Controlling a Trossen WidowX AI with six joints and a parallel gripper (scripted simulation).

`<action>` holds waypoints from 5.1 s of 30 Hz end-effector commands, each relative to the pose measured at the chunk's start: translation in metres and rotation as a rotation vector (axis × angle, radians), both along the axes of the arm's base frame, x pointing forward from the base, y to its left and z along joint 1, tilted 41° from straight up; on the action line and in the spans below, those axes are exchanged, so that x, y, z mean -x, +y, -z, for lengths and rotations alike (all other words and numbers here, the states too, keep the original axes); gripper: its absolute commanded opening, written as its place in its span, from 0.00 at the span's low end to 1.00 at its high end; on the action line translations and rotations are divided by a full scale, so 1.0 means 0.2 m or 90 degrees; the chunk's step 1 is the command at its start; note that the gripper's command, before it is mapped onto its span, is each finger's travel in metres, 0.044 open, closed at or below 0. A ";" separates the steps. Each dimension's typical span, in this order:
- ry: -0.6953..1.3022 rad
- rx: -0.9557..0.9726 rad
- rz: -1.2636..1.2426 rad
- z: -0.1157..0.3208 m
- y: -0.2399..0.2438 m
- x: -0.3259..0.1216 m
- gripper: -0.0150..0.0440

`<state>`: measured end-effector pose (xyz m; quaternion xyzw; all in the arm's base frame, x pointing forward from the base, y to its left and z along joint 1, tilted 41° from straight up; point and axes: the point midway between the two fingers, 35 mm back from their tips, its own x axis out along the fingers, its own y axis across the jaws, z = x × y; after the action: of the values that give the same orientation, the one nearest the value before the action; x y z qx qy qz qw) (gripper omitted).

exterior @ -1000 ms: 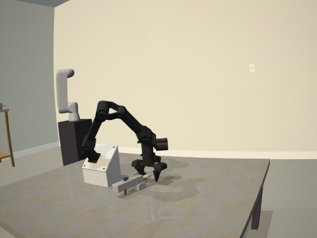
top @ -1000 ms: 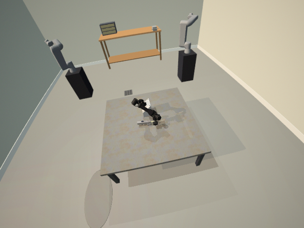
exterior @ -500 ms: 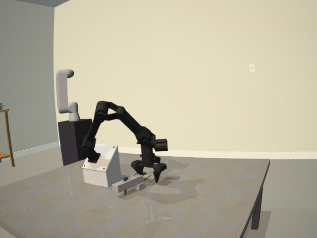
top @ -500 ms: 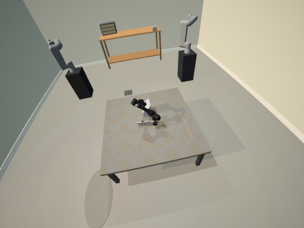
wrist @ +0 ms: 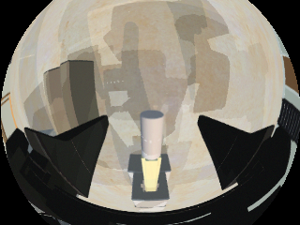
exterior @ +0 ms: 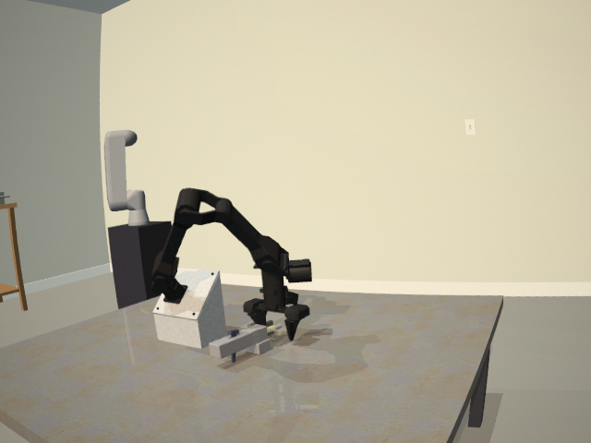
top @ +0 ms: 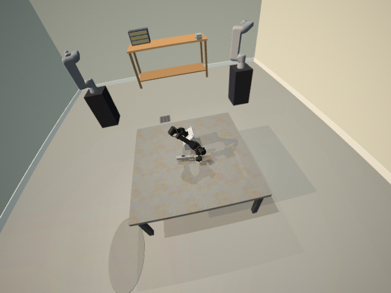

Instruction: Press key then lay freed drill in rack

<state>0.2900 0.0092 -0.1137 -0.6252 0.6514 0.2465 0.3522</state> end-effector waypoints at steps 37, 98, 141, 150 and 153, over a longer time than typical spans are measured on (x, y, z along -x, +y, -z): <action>0.000 0.000 0.000 -0.01 -0.02 0.01 0.32; 0.002 0.003 -0.004 0.10 0.16 -0.02 0.25; 0.002 0.001 -0.004 0.14 0.29 -0.02 0.25; 0.002 0.001 -0.004 0.13 0.30 -0.02 0.25; 0.002 0.001 -0.004 0.12 0.30 -0.01 0.25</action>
<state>0.2928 0.0677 -0.1403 -0.6298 0.6500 0.2482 0.3453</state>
